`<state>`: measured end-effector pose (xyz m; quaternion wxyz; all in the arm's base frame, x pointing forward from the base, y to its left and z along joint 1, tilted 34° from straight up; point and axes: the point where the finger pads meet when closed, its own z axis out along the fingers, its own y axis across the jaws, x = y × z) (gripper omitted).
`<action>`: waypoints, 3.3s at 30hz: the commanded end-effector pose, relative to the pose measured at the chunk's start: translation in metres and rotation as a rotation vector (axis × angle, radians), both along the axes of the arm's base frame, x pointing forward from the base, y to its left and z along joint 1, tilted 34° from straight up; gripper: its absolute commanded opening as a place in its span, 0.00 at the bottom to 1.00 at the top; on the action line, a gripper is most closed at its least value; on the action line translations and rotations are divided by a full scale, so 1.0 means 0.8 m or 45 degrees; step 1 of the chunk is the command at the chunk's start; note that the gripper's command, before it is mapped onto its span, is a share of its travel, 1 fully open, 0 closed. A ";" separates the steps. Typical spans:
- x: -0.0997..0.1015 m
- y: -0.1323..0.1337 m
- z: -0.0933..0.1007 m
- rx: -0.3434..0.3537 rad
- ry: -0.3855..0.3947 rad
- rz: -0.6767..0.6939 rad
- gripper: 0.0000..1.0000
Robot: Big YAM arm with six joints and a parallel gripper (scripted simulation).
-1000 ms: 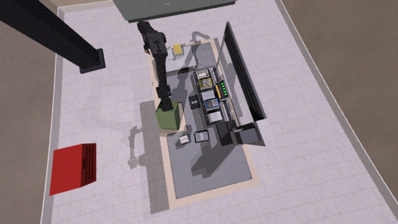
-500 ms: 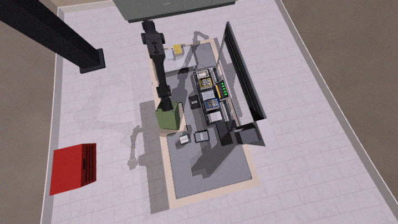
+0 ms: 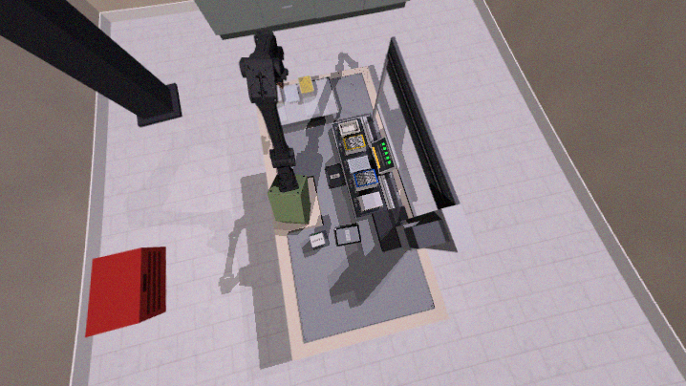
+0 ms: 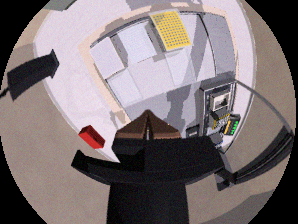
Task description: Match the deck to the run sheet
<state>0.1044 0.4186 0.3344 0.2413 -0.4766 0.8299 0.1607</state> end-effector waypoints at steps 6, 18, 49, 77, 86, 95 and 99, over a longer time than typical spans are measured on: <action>-0.007 -0.010 0.035 0.132 0.122 -0.193 0.00; -0.007 -0.010 0.035 0.194 0.255 -0.402 0.00; -0.007 -0.010 0.035 0.200 0.267 -0.423 0.00; 0.097 -0.023 0.043 0.292 0.549 -0.886 0.00; 0.098 -0.032 0.057 0.372 0.636 -1.032 0.00; 0.098 -0.032 0.057 0.428 0.755 -1.221 0.00; 0.098 -0.032 0.057 0.440 0.781 -1.263 0.00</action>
